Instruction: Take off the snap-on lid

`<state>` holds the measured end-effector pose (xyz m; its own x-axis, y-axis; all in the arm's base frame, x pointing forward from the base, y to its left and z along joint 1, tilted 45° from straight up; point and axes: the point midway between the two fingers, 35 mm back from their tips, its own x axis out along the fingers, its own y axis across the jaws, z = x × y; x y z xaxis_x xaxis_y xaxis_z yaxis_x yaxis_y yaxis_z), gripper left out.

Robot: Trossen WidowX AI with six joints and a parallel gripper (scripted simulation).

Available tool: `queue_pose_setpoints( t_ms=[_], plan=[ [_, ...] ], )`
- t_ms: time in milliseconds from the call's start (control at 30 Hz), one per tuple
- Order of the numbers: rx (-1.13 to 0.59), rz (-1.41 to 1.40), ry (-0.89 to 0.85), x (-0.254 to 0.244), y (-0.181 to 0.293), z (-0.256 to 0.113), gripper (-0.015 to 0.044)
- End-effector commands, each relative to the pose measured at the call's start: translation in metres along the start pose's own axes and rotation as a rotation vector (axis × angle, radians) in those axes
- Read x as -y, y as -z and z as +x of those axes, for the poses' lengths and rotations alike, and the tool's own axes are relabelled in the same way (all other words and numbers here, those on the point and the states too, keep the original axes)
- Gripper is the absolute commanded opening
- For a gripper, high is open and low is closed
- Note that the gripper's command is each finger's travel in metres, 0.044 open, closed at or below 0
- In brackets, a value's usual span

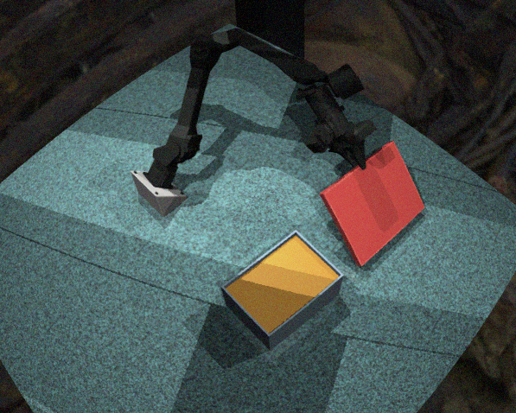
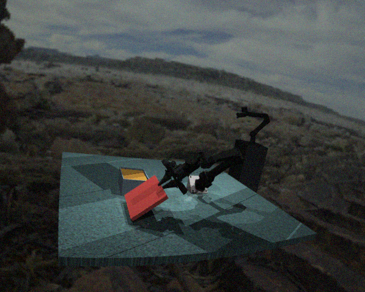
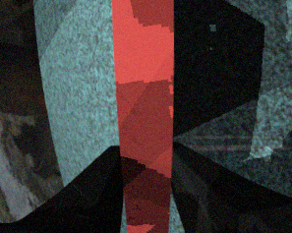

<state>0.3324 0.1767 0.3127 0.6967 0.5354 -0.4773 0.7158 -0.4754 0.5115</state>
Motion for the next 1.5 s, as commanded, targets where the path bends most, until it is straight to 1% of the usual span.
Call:
queue_pose_setpoints(
  t_ms=[0, 1467],
  plan=[
    [0.003, 0.004, -0.012, 0.000, -0.001, 0.002, 0.0000],
    [0.001, 0.006, -0.012, 0.027, 0.000, 0.024, 0.0000]
  ],
)
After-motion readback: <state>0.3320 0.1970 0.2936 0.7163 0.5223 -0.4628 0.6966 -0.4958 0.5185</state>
